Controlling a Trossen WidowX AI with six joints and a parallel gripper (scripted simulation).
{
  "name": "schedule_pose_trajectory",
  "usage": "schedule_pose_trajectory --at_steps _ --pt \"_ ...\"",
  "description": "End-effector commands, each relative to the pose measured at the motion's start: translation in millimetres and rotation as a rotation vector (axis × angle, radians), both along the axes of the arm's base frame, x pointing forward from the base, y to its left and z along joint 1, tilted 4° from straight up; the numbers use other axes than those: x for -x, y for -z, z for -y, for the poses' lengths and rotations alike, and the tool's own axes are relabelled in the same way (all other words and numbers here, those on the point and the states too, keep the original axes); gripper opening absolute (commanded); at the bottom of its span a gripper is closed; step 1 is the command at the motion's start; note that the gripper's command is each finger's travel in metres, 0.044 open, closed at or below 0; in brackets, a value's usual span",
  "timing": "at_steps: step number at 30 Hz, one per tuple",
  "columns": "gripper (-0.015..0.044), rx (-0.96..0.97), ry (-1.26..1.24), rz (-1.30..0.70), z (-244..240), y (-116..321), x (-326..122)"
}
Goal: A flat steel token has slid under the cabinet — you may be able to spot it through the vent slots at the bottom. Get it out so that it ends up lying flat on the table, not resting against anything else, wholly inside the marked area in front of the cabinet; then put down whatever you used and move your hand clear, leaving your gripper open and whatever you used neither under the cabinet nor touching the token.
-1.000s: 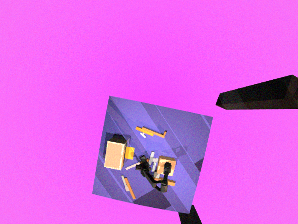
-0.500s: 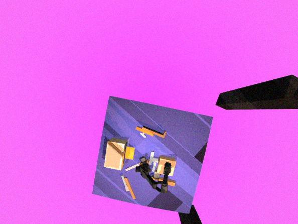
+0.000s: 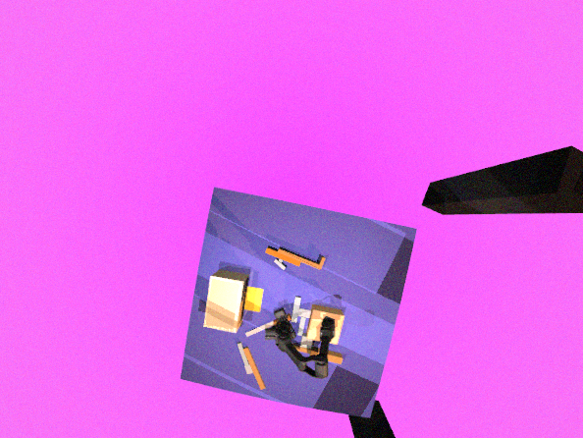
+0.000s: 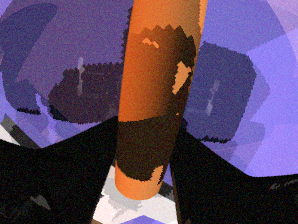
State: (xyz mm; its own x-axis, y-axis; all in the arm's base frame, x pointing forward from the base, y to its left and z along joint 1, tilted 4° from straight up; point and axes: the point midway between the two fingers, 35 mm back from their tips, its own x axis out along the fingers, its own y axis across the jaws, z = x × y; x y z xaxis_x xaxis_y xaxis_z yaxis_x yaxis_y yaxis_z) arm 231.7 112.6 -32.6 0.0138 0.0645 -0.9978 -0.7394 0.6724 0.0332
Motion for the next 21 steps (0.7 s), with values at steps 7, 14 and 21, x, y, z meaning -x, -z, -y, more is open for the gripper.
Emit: schedule_pose_trajectory --at_steps 7,14,21 --pt "0.0000 -0.006 -0.001 0.000 -10.3 -2.0 3.9" --pt "0.0000 -0.007 -0.001 0.000 -16.7 -2.5 6.5" --pt "0.0000 -0.007 -0.001 0.000 -23.1 -2.9 9.2"
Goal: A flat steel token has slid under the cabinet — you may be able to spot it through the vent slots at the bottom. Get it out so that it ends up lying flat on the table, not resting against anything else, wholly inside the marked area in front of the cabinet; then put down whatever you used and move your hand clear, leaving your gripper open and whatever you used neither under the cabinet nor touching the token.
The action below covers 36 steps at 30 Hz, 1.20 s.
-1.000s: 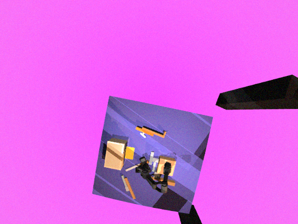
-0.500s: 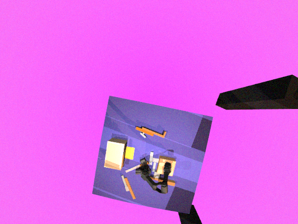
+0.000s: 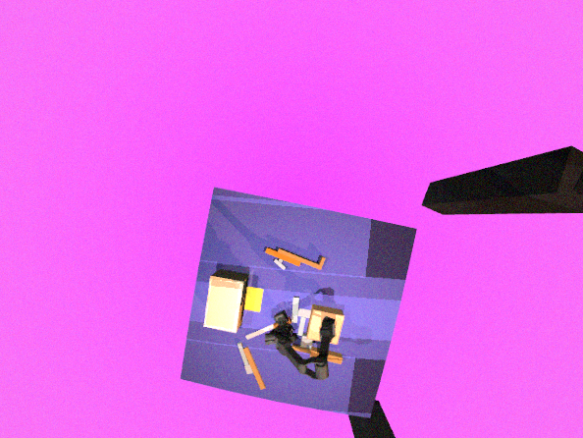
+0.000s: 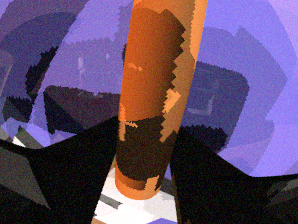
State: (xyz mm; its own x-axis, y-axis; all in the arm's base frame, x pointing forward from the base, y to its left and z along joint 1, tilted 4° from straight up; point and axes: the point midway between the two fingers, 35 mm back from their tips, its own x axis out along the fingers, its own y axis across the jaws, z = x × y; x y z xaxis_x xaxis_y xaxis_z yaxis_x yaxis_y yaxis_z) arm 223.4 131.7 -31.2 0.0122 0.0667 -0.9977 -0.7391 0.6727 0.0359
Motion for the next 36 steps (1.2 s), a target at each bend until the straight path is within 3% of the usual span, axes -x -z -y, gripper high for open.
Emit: schedule_pose_trajectory --at_steps 1,36 --pt "0.0000 -0.005 -0.001 0.001 -4.8 -1.6 1.3" --pt "0.0000 -0.008 -0.001 0.000 -36.6 -3.8 17.0"
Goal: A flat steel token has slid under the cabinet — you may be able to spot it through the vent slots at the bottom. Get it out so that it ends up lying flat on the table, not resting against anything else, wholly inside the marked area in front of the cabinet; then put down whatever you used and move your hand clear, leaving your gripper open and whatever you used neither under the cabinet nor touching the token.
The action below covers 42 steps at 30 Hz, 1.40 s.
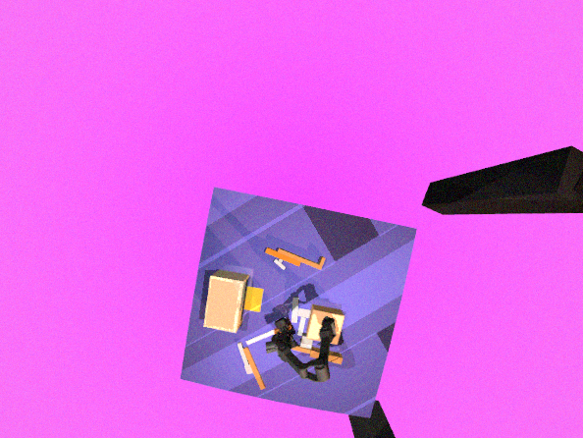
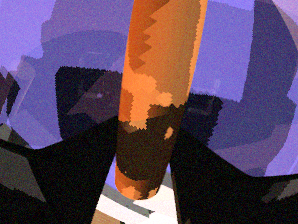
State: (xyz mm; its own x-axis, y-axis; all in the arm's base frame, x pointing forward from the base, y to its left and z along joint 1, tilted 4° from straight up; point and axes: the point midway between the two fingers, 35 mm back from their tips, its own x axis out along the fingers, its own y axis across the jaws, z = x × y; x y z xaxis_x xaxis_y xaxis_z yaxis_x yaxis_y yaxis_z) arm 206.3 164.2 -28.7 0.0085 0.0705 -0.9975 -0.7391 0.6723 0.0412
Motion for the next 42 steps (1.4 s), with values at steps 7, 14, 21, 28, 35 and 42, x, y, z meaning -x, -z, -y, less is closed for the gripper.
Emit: schedule_pose_trajectory --at_steps 7,14,21,28,35,42 --pt "0.0000 -0.004 -0.001 0.004 -10.7 -1.7 3.0" --pt "0.0000 -0.005 -0.001 0.003 -17.5 -2.2 6.1" --pt "0.0000 -0.005 -0.001 0.003 -24.3 -2.7 9.2" --pt "0.0000 -0.006 -0.001 0.003 -31.2 -3.3 12.5" --pt "0.0000 -0.007 -0.001 0.002 -37.7 -3.8 15.9" --pt "0.0000 -0.007 -0.001 0.002 -45.6 -4.4 18.6"
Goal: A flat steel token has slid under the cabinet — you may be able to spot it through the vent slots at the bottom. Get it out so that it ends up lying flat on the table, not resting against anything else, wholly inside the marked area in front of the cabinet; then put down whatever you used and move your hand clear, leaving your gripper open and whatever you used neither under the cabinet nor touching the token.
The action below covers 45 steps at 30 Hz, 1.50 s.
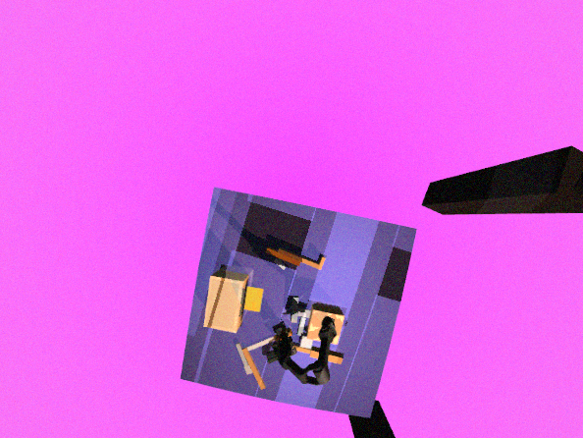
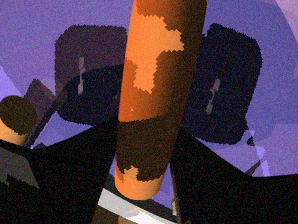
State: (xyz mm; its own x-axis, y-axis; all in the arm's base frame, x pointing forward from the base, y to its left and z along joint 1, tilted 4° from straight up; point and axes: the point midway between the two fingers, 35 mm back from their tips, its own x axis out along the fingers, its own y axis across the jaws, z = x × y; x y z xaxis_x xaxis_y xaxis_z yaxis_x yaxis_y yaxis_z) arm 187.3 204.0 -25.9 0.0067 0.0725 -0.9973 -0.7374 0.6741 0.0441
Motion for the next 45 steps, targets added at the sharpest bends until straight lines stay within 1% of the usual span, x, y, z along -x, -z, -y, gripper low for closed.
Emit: schedule_pose_trajectory --at_steps 1,27,45 --pt "0.0000 -0.005 -0.004 0.004 -6.9 -1.7 0.1" --pt "0.0000 -0.007 -0.002 0.003 -34.6 -4.0 8.8" --pt "0.0000 -0.008 0.129 -0.007 -34.6 -4.0 8.8"
